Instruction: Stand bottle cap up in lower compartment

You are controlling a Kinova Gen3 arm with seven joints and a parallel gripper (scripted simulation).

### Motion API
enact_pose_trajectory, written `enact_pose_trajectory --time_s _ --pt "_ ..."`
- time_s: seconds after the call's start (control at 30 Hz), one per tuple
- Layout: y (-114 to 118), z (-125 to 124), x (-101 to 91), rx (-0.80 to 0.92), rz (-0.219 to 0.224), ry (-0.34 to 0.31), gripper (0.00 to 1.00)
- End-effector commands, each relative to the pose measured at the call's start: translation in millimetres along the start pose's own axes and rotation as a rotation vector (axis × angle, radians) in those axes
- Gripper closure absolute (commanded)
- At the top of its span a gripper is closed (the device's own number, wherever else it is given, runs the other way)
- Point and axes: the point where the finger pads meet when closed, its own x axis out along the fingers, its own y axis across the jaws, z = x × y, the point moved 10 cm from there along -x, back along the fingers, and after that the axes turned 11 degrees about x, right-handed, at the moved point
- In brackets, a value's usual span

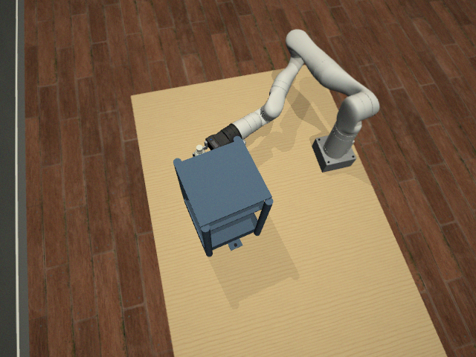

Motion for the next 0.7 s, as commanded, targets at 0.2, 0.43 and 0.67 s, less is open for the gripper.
enact_pose_trajectory --time_s 0.2,0.43,0.67 --pt "-10 2 0.5 0.006 0.069 0.007 1.0" --pt "-15 3 -0.5 0.007 0.11 0.016 1.0" --pt "-16 4 -1.2 0.008 0.127 0.019 1.0"
